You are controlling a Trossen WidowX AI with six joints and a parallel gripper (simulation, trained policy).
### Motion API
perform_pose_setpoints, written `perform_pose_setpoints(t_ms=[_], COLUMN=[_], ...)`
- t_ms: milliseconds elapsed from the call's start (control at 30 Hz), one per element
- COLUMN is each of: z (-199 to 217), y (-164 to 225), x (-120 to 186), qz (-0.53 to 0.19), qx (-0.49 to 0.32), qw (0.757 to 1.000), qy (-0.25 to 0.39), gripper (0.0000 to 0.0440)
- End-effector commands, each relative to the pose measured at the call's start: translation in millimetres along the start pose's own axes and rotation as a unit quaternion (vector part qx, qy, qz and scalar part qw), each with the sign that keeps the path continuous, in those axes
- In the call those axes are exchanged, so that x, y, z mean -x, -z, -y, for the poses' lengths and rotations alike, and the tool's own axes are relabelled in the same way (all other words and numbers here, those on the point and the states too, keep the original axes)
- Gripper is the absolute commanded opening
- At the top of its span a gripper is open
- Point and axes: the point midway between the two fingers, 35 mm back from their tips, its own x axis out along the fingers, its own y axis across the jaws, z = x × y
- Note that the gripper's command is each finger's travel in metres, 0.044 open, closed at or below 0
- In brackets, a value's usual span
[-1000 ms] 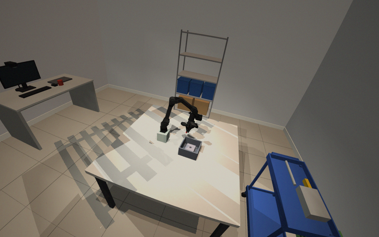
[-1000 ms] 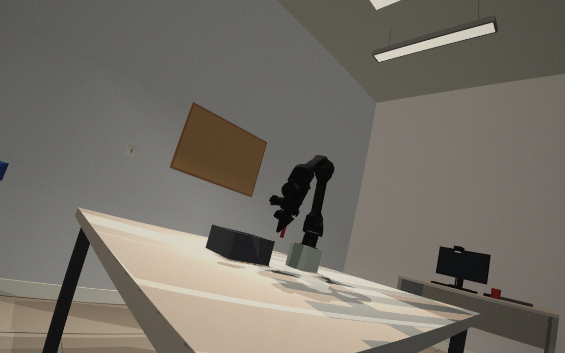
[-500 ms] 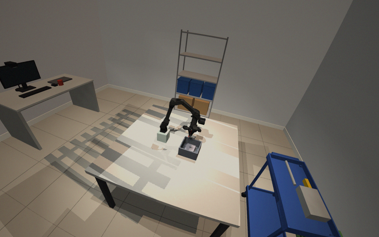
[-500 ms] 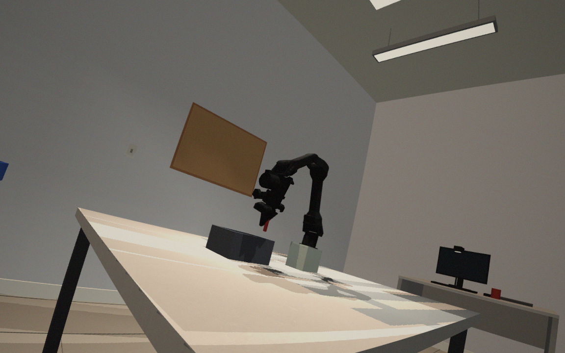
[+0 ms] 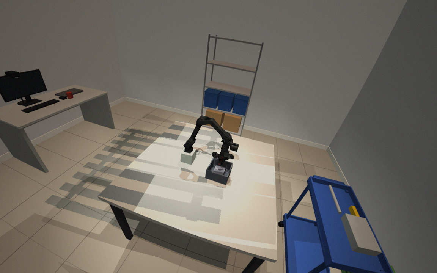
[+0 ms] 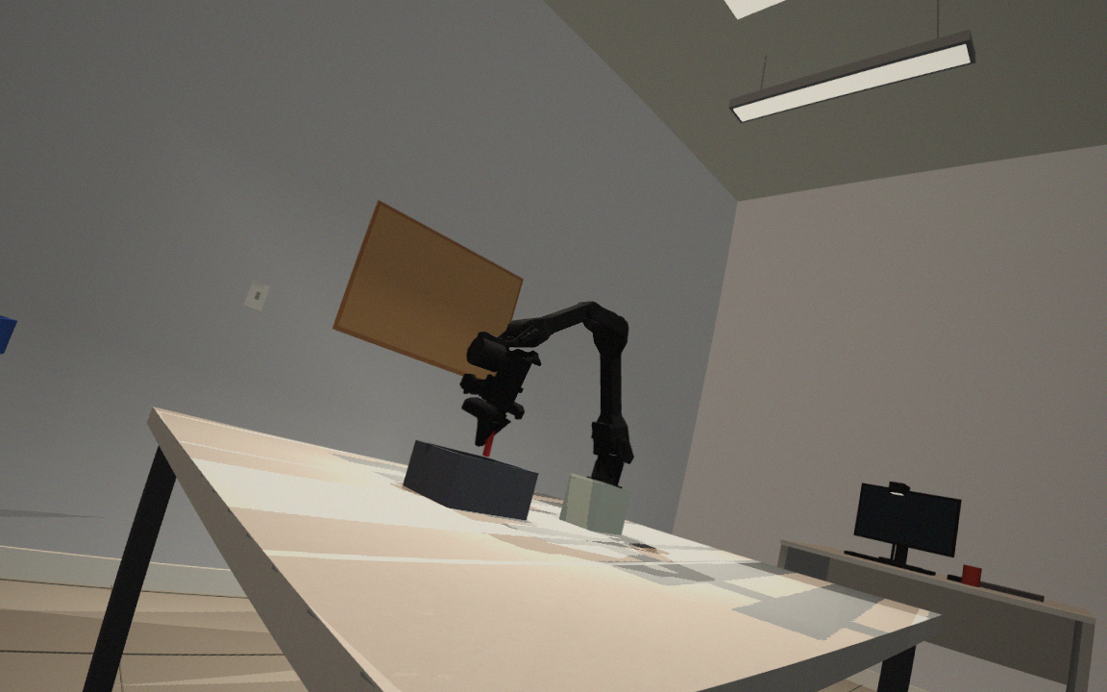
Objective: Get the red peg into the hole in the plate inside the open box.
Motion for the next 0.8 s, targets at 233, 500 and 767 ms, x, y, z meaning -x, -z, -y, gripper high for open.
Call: perform_pose_setpoints(t_ms=[233,500,767], z=[-8,-17,-36], y=[-9,-19,-33], x=[-44,-56,-54], qz=[-0.033,-0.053,-0.079], qx=[0.037,0.061,0.059], qw=[0.999,0.996,0.993], qy=[-0.021,-0.039,-0.066], gripper=[0.0100,0.0211,0.0358])
